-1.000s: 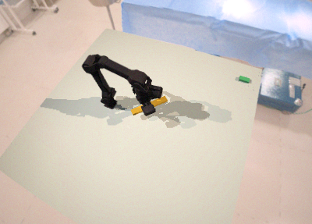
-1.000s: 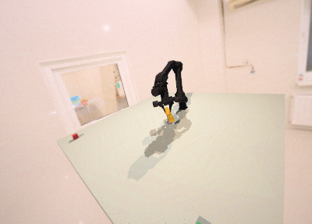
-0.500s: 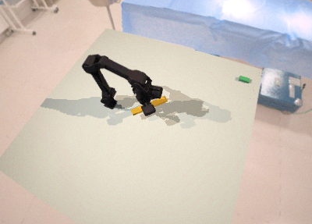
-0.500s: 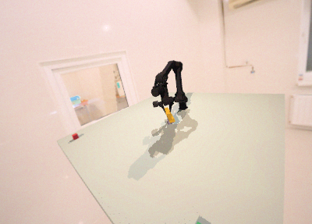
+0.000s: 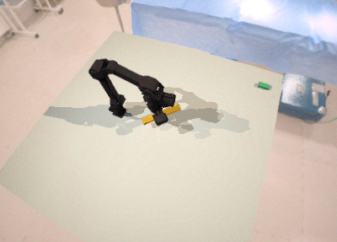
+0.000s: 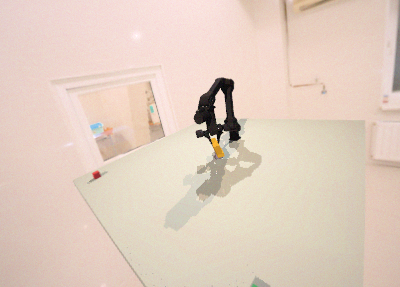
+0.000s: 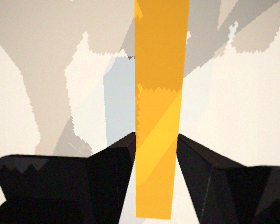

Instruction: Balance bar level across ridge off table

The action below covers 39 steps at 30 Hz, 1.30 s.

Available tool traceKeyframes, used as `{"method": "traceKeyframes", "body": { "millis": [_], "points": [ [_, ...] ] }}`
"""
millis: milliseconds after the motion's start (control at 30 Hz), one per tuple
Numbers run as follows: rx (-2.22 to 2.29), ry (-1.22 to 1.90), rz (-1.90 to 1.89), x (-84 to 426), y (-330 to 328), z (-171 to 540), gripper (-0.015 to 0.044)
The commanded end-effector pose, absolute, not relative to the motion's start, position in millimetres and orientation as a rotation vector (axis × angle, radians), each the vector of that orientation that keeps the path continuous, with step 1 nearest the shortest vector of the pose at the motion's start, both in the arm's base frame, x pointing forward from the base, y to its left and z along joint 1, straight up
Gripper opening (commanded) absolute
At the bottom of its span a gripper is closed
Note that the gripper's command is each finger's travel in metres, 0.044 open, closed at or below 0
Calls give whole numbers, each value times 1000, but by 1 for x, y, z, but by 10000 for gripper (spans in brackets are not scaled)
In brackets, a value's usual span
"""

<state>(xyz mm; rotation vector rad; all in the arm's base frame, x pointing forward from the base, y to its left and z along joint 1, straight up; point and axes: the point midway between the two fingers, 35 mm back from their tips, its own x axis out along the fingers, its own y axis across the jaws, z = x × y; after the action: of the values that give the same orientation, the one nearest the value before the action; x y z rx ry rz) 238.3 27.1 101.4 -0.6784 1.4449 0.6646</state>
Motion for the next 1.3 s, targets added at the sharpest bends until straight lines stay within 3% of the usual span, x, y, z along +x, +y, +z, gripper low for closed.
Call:
{"method": "traceKeyframes", "body": {
  "millis": [0,1267],
  "points": [
    [-679,1444,669,238,27,101,0],
    [-679,1444,669,238,27,97,0]
  ]
}}
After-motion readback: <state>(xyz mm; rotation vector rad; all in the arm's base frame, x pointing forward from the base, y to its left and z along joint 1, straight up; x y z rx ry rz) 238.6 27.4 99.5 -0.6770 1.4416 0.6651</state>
